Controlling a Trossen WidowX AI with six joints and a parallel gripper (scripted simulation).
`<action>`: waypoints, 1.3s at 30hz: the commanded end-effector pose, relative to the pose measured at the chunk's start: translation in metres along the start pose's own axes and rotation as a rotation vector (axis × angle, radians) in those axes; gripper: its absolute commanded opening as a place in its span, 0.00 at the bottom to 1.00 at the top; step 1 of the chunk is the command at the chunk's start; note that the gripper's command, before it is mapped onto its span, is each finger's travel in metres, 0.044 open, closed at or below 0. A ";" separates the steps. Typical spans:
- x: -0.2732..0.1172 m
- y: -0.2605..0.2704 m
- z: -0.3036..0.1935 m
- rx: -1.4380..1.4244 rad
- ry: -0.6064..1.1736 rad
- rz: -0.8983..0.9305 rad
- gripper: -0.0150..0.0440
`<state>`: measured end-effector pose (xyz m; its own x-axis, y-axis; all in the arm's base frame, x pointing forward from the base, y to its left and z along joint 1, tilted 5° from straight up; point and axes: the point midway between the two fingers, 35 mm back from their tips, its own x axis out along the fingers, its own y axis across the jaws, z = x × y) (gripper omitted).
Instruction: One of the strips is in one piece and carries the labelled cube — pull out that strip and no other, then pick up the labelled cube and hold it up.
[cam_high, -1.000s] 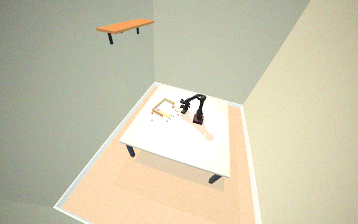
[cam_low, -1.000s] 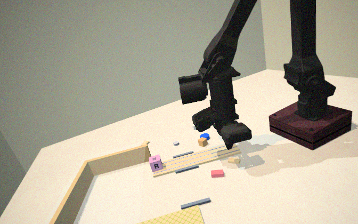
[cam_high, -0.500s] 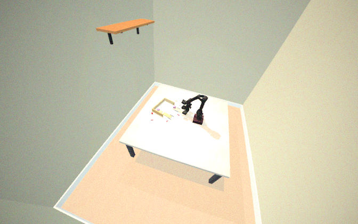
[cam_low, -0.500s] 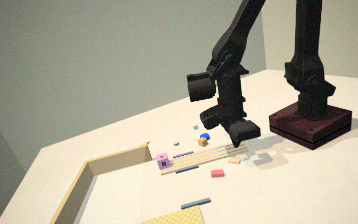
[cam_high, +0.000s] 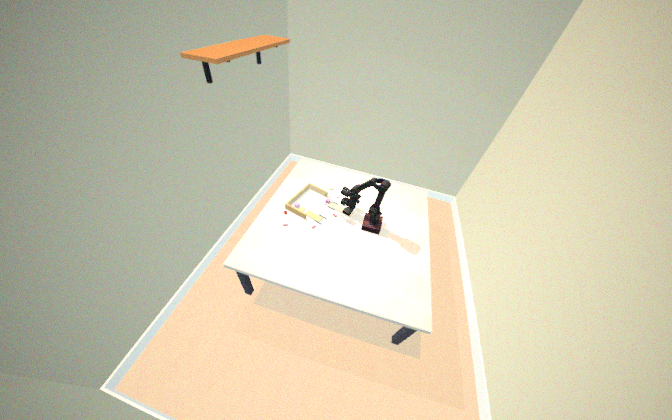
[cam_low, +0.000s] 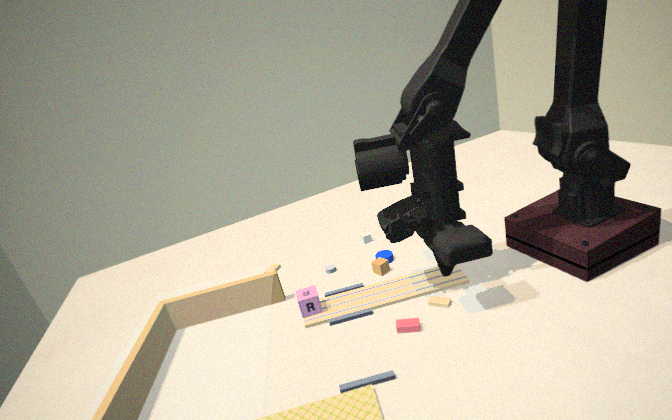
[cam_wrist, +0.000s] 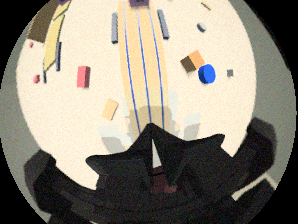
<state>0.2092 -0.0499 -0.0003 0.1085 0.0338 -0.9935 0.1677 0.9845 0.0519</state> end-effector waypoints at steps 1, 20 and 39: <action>0.004 0.000 -0.008 -0.002 0.027 0.001 0.25; -0.009 0.000 0.001 0.000 0.006 0.000 0.25; -0.041 -0.002 0.043 -0.057 0.022 0.002 0.74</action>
<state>0.2343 -0.0576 0.0423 0.0864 0.0404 -0.9954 0.1217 0.9913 0.0508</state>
